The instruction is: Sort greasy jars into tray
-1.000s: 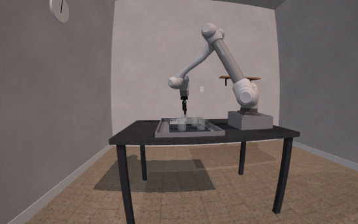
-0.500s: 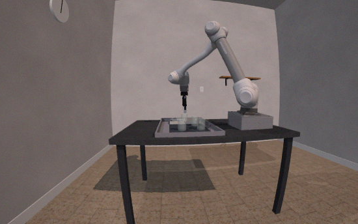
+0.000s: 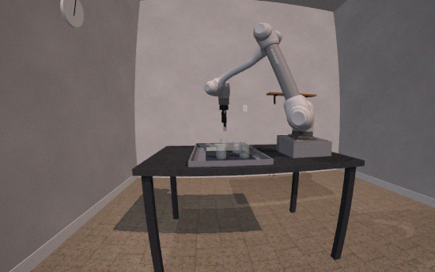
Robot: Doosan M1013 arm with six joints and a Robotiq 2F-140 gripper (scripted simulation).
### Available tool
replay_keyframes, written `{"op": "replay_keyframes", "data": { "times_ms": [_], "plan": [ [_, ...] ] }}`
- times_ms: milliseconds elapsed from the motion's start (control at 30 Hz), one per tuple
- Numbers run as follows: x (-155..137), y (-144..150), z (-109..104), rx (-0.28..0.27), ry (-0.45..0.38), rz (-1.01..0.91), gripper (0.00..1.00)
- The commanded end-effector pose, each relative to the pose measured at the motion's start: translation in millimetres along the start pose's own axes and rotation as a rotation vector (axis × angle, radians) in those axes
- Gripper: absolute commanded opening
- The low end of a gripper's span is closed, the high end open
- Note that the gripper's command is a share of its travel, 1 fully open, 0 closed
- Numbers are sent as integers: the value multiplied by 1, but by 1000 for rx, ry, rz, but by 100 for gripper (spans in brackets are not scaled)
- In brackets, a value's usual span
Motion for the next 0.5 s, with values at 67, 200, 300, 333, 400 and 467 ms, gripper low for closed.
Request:
{"op": "replay_keyframes", "data": {
  "times_ms": [67,200,300,333,400,467],
  "plan": [
    [0,0,-18,0,0,0,100],
    [0,0,-18,0,0,0,100],
    [0,0,-18,0,0,0,100],
    [0,0,-18,0,0,0,100],
    [0,0,-18,0,0,0,100],
    [0,0,-18,0,0,0,100]
  ]
}}
Point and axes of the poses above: the point where the finger pads meet when closed, its own z axis out along the fingers, its own y axis across the jaws, x = y × z, the point moved 3 cm from there along -z, back along the fingers, and after that the axes turned 12 degrees about z, right-handed, at the moved point
